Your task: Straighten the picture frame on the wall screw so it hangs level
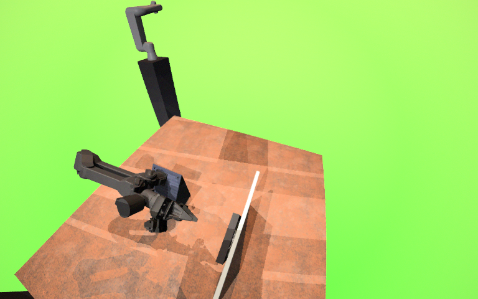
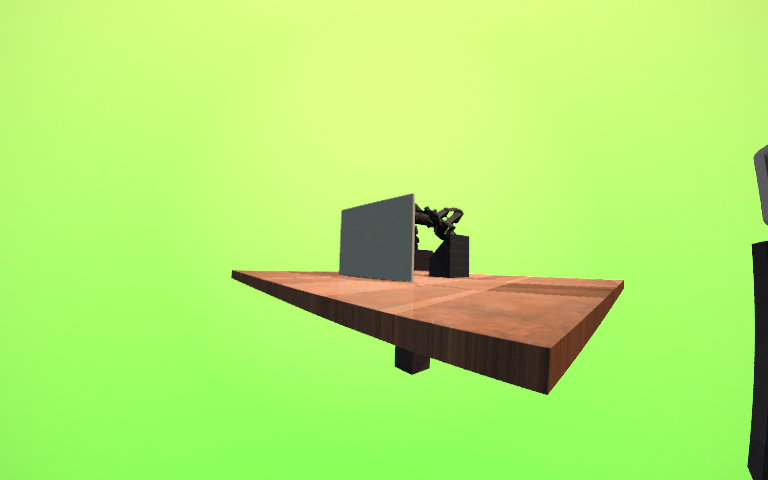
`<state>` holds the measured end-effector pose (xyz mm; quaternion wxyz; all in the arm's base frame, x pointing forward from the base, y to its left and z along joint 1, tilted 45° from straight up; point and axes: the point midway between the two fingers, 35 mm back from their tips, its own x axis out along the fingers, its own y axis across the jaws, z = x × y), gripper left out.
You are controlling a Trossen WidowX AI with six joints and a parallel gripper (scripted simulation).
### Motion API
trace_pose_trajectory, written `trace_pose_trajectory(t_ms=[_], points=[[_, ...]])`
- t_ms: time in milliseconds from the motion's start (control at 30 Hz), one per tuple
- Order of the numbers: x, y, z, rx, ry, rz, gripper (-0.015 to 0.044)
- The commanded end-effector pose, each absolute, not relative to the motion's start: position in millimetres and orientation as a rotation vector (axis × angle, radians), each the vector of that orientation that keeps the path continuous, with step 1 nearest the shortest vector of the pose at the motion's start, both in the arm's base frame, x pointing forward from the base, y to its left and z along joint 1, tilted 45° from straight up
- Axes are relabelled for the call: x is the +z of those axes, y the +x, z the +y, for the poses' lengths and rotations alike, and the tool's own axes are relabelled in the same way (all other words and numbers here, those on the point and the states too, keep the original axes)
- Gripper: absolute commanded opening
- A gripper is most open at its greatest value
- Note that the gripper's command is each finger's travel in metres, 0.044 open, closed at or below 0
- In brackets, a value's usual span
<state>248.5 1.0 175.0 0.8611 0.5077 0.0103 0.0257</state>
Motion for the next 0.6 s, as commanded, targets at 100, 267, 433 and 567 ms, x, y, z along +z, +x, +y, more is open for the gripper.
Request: trace_pose_trajectory(t_ms=[100,267,433,567], points=[[172.3,248.1,0.3,0.056,1.056,0.025,0.0260],[172.3,247.9,0.3,0.056,1.056,0.025,0.0260],[172.3,247.9,0.3,0.056,1.056,0.025,0.0260],[173.5,253.7,-1.4,0.056,1.056,0.025,0.0260]])
